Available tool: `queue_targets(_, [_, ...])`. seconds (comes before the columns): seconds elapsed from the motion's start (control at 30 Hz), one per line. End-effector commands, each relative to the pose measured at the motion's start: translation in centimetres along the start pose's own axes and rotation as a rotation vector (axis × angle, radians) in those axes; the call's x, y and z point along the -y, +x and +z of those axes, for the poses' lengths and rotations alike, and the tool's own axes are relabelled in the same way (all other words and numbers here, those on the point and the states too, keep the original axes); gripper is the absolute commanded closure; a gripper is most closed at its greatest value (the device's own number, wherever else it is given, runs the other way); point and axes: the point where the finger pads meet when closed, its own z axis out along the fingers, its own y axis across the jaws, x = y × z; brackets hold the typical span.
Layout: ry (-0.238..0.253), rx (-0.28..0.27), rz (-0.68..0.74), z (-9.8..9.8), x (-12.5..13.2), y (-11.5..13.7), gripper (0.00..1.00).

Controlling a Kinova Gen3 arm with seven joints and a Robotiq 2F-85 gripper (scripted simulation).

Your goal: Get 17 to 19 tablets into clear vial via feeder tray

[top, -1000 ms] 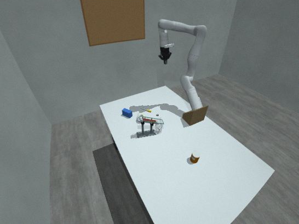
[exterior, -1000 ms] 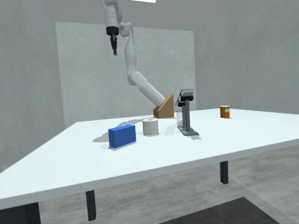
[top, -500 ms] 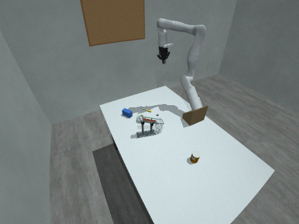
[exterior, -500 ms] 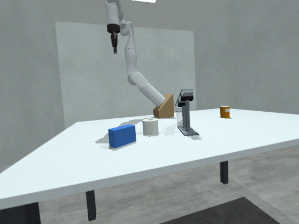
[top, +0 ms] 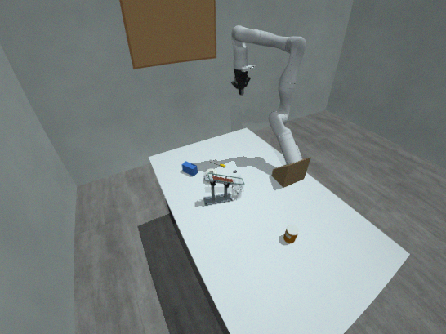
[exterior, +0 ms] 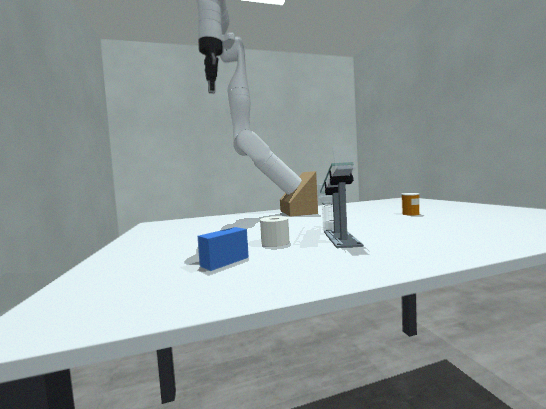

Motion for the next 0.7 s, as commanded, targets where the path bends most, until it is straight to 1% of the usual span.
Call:
queue_targets(0.0, [0.006,0.000,0.007,0.1,-0.1,-0.2,1.00])
queue_targets(0.13, [0.006,0.000,0.007,0.1,-0.1,-0.2,1.00])
queue_targets(0.17, [0.007,0.025,-0.027,-0.4,-1.5,-0.1,1.00])
queue_targets(0.47, [0.007,0.025,-0.027,-0.4,-1.5,-0.1,1.00])
queue_targets(0.5, [0.008,0.050,-0.061,-0.8,-2.9,0.0,1.00])
queue_targets(0.67, [0.008,0.050,-0.061,-0.8,-2.9,0.0,1.00])
